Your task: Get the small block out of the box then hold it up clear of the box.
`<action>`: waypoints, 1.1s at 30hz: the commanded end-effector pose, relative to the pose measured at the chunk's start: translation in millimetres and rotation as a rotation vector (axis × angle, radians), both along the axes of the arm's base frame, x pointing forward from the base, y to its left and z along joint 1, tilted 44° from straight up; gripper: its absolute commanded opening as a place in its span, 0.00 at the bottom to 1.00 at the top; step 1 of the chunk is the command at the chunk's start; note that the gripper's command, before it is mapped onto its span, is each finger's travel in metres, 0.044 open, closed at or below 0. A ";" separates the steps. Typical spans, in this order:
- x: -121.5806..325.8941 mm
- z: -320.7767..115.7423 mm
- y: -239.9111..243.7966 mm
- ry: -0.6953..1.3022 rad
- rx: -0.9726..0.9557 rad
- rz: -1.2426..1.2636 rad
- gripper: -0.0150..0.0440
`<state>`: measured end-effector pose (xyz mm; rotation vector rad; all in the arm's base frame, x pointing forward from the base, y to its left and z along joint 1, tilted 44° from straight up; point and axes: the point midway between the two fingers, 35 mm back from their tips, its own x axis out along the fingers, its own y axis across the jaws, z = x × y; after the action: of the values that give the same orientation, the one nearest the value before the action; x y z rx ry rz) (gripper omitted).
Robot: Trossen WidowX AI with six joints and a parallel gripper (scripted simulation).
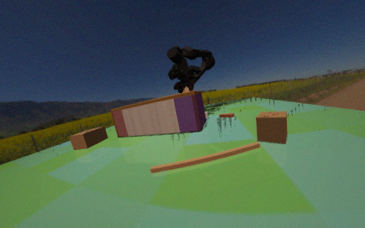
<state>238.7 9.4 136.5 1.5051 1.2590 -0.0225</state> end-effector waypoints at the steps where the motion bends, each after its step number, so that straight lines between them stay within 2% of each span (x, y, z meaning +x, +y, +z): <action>1: -0.8 2.8 -2.7 0.100 0.081 -0.099 0.25; 33: -9.8 22.7 -25.2 0.966 0.781 -0.871 0.25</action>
<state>229.2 -13.6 156.4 2.7286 1.2648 -0.9451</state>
